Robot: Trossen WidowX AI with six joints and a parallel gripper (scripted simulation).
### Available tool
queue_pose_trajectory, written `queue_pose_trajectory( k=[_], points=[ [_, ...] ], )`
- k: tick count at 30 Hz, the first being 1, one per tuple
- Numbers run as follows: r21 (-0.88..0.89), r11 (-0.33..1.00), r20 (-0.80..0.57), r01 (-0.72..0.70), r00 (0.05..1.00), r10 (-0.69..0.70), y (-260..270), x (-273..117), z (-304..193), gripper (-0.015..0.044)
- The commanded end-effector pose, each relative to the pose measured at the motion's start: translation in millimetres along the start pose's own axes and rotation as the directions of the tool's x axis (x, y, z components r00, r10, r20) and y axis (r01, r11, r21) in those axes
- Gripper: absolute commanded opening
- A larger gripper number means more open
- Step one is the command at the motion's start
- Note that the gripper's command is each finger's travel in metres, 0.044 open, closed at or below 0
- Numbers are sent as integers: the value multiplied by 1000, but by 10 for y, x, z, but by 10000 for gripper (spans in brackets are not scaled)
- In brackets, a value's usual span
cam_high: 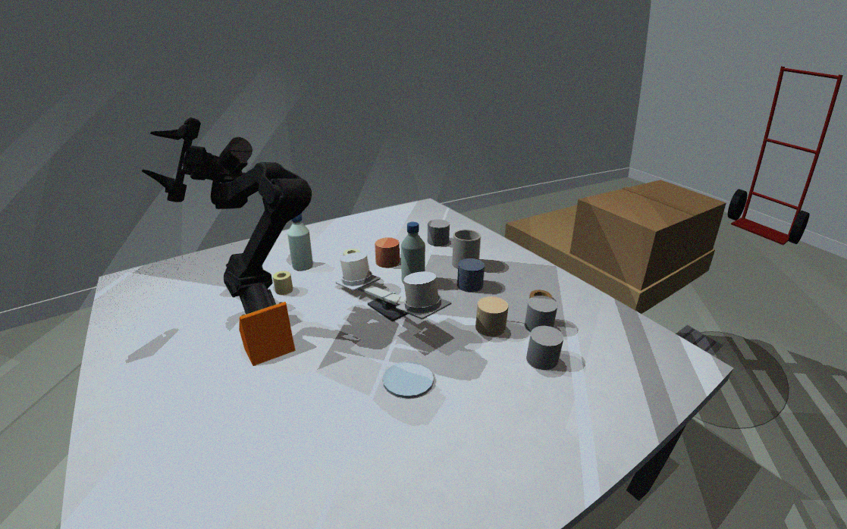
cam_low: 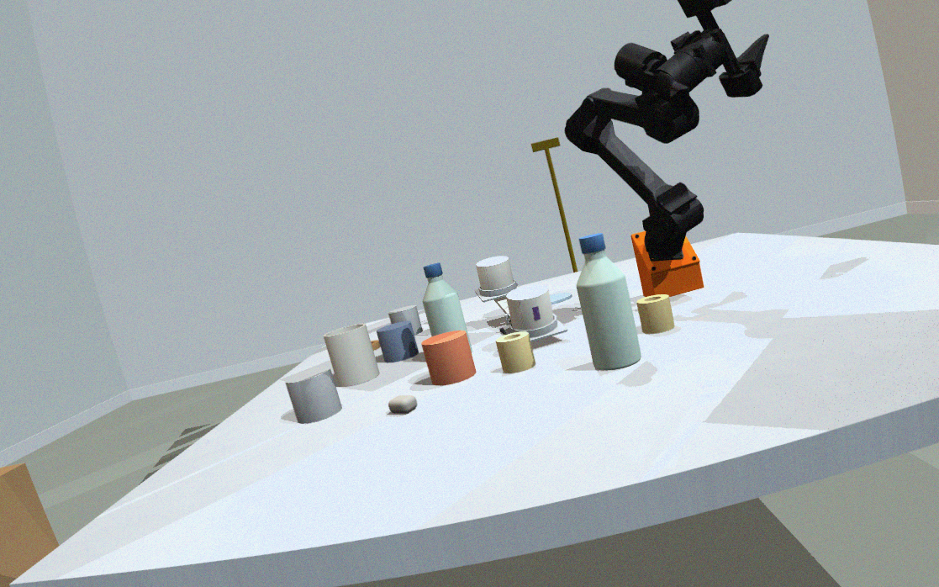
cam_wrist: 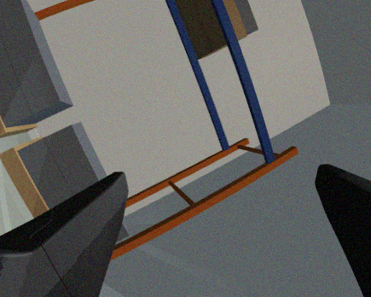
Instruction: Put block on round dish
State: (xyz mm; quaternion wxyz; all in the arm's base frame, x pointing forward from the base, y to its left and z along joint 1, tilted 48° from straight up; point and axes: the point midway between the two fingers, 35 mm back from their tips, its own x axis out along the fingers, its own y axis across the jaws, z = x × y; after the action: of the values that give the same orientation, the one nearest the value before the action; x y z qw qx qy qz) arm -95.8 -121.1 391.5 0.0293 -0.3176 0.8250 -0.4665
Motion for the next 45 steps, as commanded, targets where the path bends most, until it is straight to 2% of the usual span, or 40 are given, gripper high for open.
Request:
queue_pose_trajectory(
  k=[1, 2, 12, 22, 33, 45],
  points=[
    [3, 1000, -5, 0, 1000, 0, 3, 2, -10, 426],
    [13, 1000, -18, -2, 1000, 2, 11, 6, -41, 440],
    [168, 984, -275, -50, 957, 95, 239, -18, -725, 440],
    [304, 951, -528, -46, 823, 209, 485, -323, -1435, 440],
    [386, 922, -760, 36, 579, 296, 621, -931, -2049, 440],
    [381, 910, -913, 164, 223, 342, 609, -1841, -2425, 440]
  ],
)
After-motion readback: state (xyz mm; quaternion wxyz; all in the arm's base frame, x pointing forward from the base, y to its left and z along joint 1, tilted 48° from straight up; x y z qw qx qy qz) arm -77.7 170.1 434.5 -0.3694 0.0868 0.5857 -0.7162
